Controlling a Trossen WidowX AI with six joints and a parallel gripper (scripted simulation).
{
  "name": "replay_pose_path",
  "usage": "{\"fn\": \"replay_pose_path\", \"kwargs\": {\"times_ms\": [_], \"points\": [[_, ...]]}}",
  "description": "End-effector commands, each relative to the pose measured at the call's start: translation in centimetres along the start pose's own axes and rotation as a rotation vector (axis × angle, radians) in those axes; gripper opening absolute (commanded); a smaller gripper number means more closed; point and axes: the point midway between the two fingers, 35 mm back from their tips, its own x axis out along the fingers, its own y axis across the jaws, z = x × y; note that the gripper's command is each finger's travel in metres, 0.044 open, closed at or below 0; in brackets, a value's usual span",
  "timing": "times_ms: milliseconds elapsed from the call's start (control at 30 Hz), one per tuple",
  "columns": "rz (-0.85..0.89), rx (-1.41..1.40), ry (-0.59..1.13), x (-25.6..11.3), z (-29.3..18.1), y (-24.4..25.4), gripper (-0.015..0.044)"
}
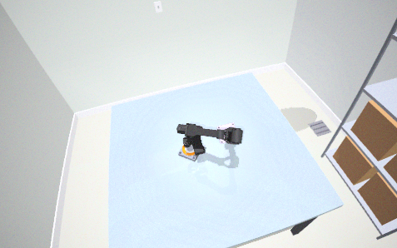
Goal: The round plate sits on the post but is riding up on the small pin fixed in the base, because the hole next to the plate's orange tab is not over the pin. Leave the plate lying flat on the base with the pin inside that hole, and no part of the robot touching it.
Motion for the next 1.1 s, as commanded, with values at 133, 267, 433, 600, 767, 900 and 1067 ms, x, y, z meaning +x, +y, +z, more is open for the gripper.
{"fn": "replay_pose_path", "kwargs": {"times_ms": [133,267,433,600,767,900,1067], "points": [[-0.003,0.002,0.007,0.0,-0.6,-1.0,0.0000],[-0.003,0.002,0.007,-0.1,-0.7,-1.4,0.0000],[-0.004,0.002,0.007,-0.2,-0.8,-2.0,0.0000],[-0.004,0.002,0.007,-0.2,-0.7,-2.7,0.0000],[-0.005,0.002,0.007,-0.2,-0.6,-3.4,0.0000],[-0.005,0.002,0.007,-0.3,-0.4,-4.0,0.0000],[-0.005,0.002,0.007,-0.4,-0.3,-4.5,0.0000]]}}
